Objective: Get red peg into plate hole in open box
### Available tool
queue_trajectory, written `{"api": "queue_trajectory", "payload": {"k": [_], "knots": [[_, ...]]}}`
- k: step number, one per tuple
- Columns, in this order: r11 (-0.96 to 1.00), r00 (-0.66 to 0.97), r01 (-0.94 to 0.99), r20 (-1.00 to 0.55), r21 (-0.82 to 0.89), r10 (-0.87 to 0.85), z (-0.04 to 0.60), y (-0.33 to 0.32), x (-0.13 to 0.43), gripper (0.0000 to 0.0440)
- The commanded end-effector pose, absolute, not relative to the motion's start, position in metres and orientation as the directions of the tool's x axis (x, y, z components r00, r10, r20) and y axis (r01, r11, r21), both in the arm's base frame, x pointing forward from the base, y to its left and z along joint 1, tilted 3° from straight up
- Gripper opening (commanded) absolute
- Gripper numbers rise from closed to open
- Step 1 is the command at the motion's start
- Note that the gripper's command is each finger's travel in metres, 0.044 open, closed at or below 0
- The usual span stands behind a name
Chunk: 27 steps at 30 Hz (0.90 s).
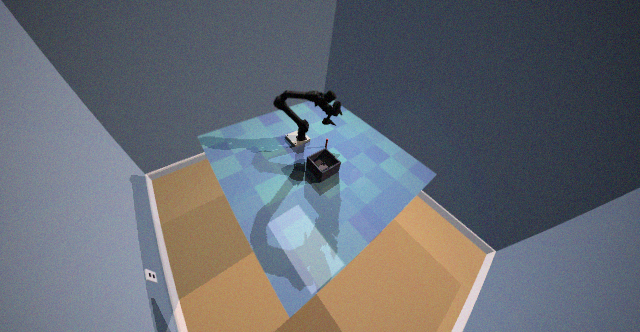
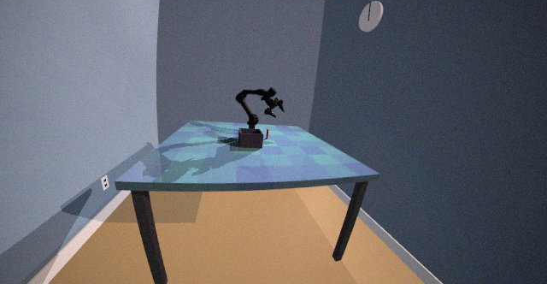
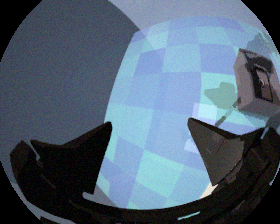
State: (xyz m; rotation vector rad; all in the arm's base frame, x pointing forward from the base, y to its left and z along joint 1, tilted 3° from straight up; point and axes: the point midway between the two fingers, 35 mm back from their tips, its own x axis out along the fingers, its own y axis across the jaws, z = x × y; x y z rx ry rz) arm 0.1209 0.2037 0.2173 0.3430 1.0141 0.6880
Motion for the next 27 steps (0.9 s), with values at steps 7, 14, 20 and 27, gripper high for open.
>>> {"api": "queue_trajectory", "payload": {"k": [7, 14, 20, 27], "knots": [[0.849, 0.352, -0.048, -0.786, 0.527, 0.508, 0.185, 0.180, 0.139, 0.0440], [0.869, 0.320, 0.185, -0.864, 0.459, 0.389, 0.161, 0.162, 0.146, 0.0440], [0.850, 0.267, 0.373, -0.920, 0.373, 0.287, 0.137, 0.149, 0.149, 0.0440], [0.794, 0.206, 0.539, -0.958, 0.279, 0.197, 0.105, 0.141, 0.151, 0.0440]]}}
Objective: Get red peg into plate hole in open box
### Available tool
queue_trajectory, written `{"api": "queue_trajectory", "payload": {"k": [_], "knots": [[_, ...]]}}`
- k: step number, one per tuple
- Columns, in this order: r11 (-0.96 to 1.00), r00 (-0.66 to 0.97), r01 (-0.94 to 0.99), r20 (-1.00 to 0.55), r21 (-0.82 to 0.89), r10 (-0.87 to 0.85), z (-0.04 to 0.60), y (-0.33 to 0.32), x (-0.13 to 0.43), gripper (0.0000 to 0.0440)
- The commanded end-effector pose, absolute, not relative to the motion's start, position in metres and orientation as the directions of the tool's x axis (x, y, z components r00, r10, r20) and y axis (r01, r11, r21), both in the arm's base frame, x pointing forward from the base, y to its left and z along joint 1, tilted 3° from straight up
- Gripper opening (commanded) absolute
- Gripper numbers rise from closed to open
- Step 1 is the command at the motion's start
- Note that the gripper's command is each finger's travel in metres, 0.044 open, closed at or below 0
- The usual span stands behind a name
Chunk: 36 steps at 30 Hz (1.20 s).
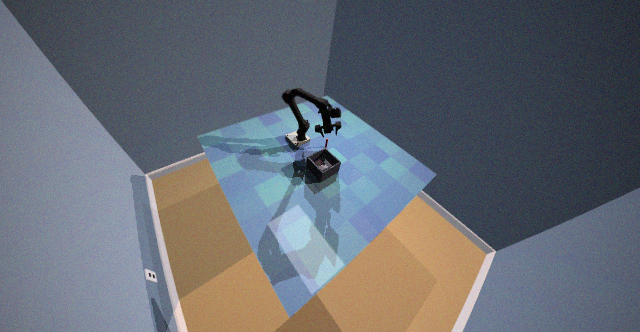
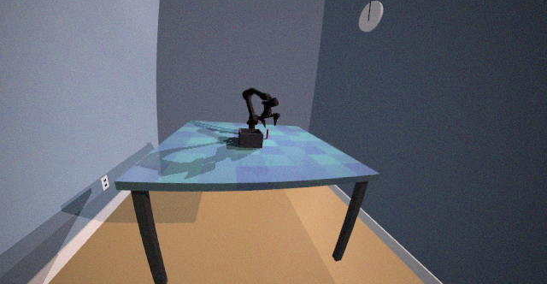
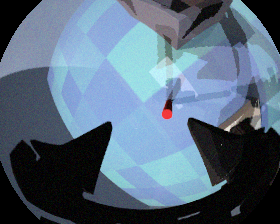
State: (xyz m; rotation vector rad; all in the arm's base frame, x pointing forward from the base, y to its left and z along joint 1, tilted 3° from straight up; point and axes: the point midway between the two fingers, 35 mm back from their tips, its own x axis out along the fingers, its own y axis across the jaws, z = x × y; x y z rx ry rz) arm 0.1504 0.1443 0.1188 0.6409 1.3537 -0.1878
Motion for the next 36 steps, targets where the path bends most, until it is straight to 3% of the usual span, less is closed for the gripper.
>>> {"api": "queue_trajectory", "payload": {"k": [1, 15, 17, 32, 36], "knots": [[0.785, 0.201, 0.557, -0.961, 0.272, 0.190, 0.101, 0.140, 0.151, 0.0440], [0.660, 0.184, 0.708, -0.968, 0.252, 0.172, 0.044, 0.140, 0.153, 0.0433], [0.642, 0.181, 0.725, -0.968, 0.250, 0.173, 0.039, 0.141, 0.153, 0.0398], [0.586, 0.098, 0.785, -0.975, 0.199, 0.200, 0.032, 0.139, 0.151, 0.0012], [0.599, 0.148, 0.765, -0.970, 0.237, 0.194, 0.045, 0.138, 0.162, 0.0001]]}}
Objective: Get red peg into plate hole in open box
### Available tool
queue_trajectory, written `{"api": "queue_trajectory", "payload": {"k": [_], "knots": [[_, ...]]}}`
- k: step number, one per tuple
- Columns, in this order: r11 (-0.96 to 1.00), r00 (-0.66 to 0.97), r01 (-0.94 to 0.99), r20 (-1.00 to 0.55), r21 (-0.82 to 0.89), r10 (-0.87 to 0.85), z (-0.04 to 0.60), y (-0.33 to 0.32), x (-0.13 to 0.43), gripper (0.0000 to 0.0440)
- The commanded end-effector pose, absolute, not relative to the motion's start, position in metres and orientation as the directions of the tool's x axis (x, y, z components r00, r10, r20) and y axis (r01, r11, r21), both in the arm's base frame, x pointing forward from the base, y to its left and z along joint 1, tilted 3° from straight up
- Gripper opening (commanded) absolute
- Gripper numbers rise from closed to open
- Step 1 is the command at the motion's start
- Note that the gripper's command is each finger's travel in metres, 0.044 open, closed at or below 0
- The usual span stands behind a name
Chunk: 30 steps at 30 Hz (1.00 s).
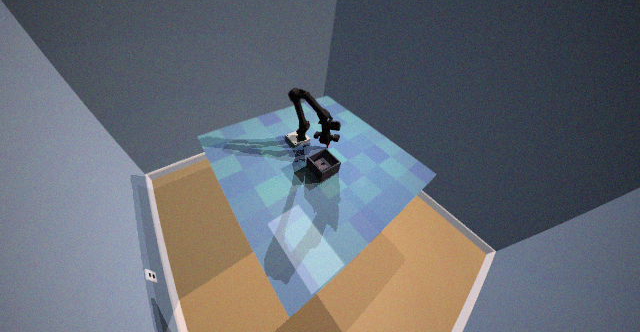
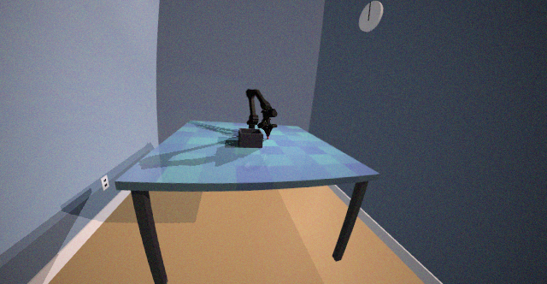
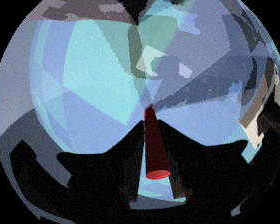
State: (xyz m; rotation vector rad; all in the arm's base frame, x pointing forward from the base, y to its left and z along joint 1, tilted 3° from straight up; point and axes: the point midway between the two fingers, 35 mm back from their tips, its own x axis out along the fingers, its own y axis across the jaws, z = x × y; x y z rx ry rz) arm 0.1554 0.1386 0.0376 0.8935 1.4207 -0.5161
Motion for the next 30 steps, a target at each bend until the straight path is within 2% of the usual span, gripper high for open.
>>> {"api": "queue_trajectory", "payload": {"k": [1, 19, 30], "knots": [[0.603, 0.159, 0.760, -0.969, 0.244, 0.191, 0.048, 0.138, 0.165, 0.0000], [0.639, 0.332, 0.699, -0.937, 0.321, 0.107, 0.123, 0.113, 0.219, 0.0000], [0.599, 0.374, 0.735, -0.927, 0.320, 0.036, 0.139, 0.077, 0.254, 0.0000]]}}
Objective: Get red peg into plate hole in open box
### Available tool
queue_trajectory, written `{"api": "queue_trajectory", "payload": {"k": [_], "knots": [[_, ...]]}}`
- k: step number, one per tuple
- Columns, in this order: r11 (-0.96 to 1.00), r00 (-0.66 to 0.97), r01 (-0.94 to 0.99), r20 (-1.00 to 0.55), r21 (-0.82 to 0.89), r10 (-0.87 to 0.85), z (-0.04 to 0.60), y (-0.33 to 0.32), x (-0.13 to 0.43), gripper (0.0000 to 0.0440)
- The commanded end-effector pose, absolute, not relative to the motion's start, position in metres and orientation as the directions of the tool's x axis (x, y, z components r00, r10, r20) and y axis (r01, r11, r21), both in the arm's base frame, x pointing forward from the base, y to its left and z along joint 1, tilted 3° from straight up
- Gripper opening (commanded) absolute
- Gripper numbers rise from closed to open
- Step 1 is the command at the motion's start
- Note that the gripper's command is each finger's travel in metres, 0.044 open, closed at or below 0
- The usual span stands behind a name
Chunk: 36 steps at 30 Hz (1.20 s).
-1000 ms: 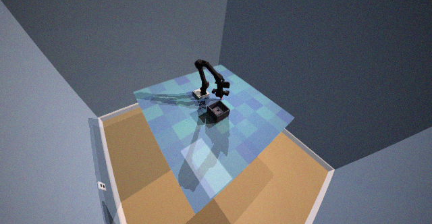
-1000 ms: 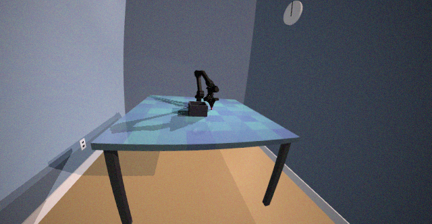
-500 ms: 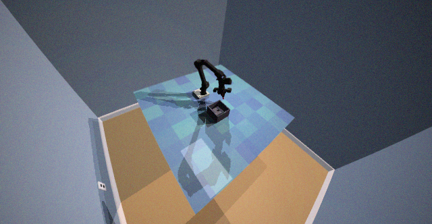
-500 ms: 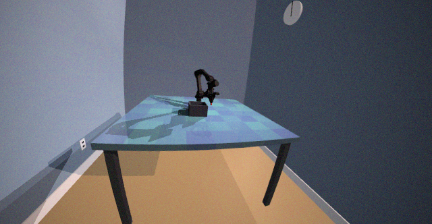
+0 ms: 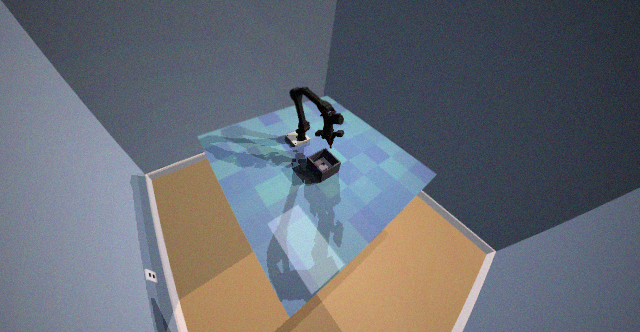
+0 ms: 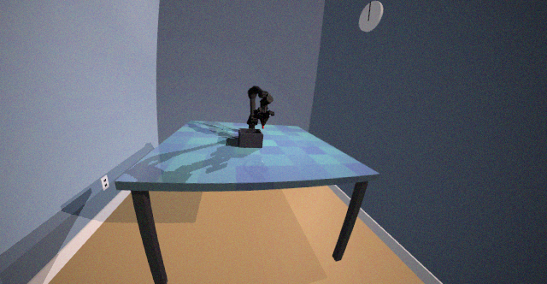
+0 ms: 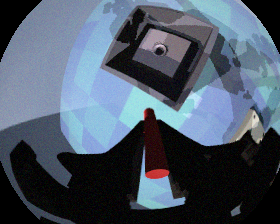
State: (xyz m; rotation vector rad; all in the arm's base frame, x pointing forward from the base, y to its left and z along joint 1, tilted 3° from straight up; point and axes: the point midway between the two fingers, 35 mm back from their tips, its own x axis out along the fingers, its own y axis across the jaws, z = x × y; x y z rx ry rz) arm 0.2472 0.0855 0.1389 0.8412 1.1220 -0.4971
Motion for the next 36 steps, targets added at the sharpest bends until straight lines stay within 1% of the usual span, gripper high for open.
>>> {"api": "queue_trajectory", "payload": {"k": [1, 17, 36], "knots": [[0.594, 0.376, 0.739, -0.926, 0.319, 0.030, 0.140, 0.073, 0.257, 0.0000], [0.525, 0.371, 0.797, -0.928, 0.299, -0.035, 0.132, 0.028, 0.289, 0.0002], [0.482, 0.294, 0.841, -0.955, 0.246, -0.026, 0.099, 0.004, 0.311, 0.0018]]}}
